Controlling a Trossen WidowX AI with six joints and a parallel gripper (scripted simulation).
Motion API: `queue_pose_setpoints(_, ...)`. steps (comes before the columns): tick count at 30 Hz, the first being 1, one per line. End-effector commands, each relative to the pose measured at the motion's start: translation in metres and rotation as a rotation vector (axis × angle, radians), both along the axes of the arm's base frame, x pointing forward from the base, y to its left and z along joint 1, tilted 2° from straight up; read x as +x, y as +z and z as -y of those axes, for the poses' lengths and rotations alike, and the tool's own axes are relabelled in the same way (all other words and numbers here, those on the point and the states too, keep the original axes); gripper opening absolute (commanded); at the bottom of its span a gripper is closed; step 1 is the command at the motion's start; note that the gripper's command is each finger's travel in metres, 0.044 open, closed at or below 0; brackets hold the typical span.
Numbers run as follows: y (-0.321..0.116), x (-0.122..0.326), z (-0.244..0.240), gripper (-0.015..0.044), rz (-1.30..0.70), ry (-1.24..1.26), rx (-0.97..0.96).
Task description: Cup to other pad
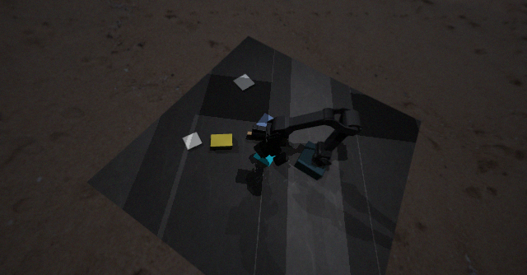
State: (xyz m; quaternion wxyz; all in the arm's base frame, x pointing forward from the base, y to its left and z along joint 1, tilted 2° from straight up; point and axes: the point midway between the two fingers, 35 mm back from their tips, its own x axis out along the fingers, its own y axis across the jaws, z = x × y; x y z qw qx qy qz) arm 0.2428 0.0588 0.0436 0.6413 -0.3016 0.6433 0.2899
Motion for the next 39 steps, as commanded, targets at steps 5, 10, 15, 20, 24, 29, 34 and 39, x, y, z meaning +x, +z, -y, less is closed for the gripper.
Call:
queue_pose_setpoints(5, -0.015, -0.001, -0.001, 0.0000, -0.009, -0.007, 0.003)
queue_pose_setpoints(10, -0.023, -0.001, -0.001, 0.0000, -0.009, -0.007, 0.003)
queue_pose_setpoints(15, -0.031, -0.002, -0.002, 0.0000, -0.009, -0.007, 0.003)
queue_pose_setpoints(20, -0.040, -0.002, -0.002, 0.0000, -0.009, -0.007, 0.003)
queue_pose_setpoints(24, -0.046, -0.003, -0.002, 0.0000, -0.009, -0.007, 0.003)
queue_pose_setpoints(29, -0.052, -0.004, -0.002, 0.0000, -0.010, -0.007, 0.003)
queue_pose_setpoints(34, -0.049, -0.002, -0.001, 0.0000, -0.004, 0.000, -0.001)
queue_pose_setpoints(39, -0.049, -0.002, -0.001, 0.0000, -0.004, 0.000, -0.001)
